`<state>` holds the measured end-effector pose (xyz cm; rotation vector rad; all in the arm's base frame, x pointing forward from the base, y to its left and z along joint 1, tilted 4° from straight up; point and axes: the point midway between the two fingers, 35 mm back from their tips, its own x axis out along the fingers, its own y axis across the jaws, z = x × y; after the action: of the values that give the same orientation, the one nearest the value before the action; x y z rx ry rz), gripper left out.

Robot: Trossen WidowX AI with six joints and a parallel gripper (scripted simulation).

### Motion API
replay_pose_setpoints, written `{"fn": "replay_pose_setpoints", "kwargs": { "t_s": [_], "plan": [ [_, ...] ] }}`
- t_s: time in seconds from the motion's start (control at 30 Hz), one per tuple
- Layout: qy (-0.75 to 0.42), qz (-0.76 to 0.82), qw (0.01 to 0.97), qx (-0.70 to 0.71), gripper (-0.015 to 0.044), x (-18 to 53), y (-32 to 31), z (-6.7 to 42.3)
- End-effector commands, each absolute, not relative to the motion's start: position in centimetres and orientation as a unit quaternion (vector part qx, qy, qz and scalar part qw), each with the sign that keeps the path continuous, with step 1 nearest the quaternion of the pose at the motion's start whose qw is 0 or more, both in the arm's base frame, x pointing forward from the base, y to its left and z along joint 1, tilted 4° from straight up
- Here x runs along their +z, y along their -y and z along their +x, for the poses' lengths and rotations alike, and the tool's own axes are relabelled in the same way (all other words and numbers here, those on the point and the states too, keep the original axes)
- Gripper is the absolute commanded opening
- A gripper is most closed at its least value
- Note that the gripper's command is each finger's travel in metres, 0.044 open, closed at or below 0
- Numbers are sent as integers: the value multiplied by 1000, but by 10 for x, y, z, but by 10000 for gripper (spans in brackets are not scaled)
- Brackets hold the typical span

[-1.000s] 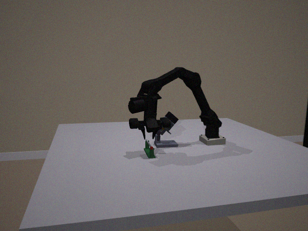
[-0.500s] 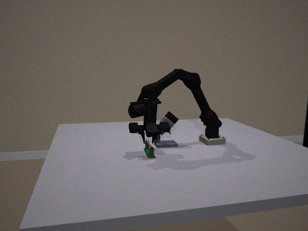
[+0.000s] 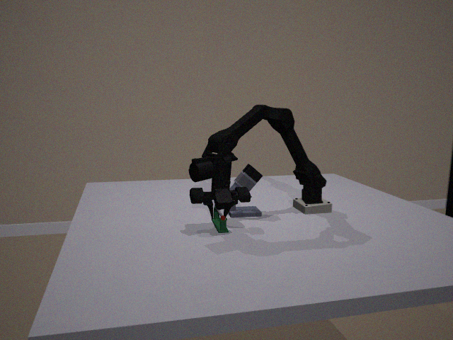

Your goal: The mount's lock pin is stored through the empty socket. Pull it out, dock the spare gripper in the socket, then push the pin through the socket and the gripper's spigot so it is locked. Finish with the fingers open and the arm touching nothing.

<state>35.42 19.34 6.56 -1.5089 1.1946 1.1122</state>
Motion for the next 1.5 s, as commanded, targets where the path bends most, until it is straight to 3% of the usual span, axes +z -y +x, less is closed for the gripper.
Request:
{"fn": "replay_pose_setpoints", "kwargs": {
  "t_s": [0.0, 0.33, 0.53, 0.63, 1.47],
  "plan": [
    [-485, -609, 439, 449, 180, 56, -193, 354],
    [-485, -609, 439, 449, 180, 54, -193, 354],
    [-485, -609, 439, 449, 23, 54, -193, 354],
    [-485, -609, 439, 449, 3, 54, -193, 354],
    [-485, -609, 439, 449, 0, 99, -191, 351]
  ]
}}
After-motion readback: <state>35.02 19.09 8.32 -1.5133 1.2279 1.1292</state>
